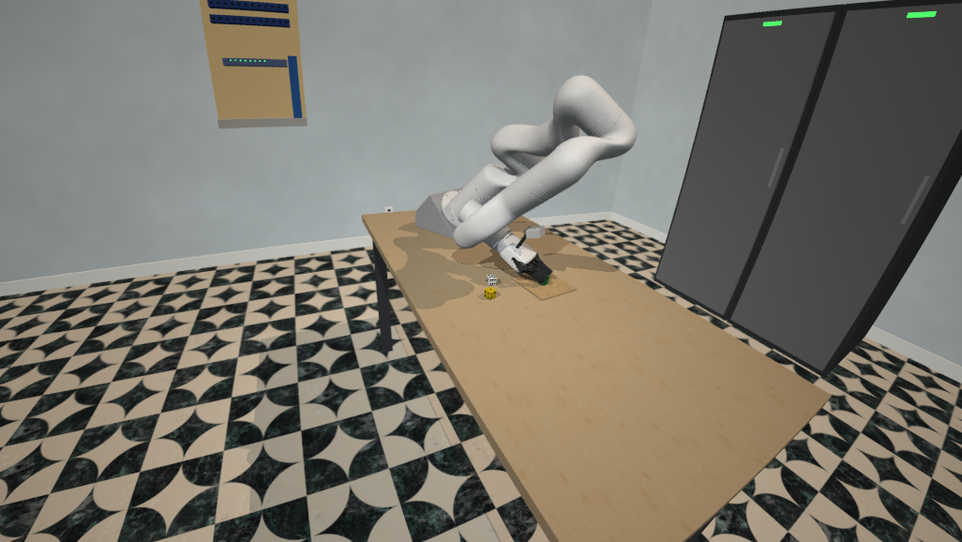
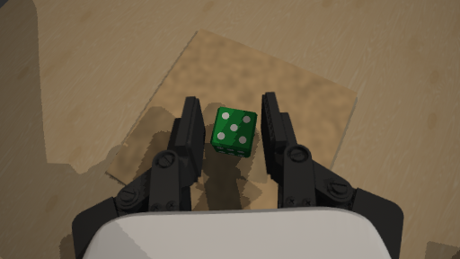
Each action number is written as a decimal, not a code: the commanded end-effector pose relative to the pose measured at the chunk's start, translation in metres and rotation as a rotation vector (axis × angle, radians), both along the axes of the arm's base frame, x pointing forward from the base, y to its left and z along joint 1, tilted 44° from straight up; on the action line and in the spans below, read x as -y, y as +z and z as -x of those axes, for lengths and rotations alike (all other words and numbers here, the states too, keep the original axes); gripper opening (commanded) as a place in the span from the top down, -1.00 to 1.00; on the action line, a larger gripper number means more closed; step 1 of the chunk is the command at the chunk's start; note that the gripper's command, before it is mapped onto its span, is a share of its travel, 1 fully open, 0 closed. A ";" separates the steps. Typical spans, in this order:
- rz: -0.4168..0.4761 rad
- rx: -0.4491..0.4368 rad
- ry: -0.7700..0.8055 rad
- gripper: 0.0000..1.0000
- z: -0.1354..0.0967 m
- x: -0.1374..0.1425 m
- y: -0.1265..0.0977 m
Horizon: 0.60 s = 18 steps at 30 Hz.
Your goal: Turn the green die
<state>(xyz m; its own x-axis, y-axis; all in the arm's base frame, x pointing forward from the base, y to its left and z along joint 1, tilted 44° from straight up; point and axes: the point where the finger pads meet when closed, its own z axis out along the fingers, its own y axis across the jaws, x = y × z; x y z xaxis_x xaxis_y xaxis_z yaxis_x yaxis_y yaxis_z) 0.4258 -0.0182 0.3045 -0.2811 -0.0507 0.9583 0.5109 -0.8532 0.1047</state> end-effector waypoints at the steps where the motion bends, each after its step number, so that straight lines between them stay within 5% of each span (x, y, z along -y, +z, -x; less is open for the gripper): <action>1: 0.000 0.001 0.000 0.17 0.014 0.009 -0.004; 18: 0.000 0.001 0.000 0.17 0.032 0.020 -0.008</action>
<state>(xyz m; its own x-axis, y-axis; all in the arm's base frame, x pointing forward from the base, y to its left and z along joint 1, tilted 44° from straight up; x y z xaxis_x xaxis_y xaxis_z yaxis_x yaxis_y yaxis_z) 0.3957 -0.0375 0.2949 -0.2812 -0.0507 0.9583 0.5114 -0.8529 0.1050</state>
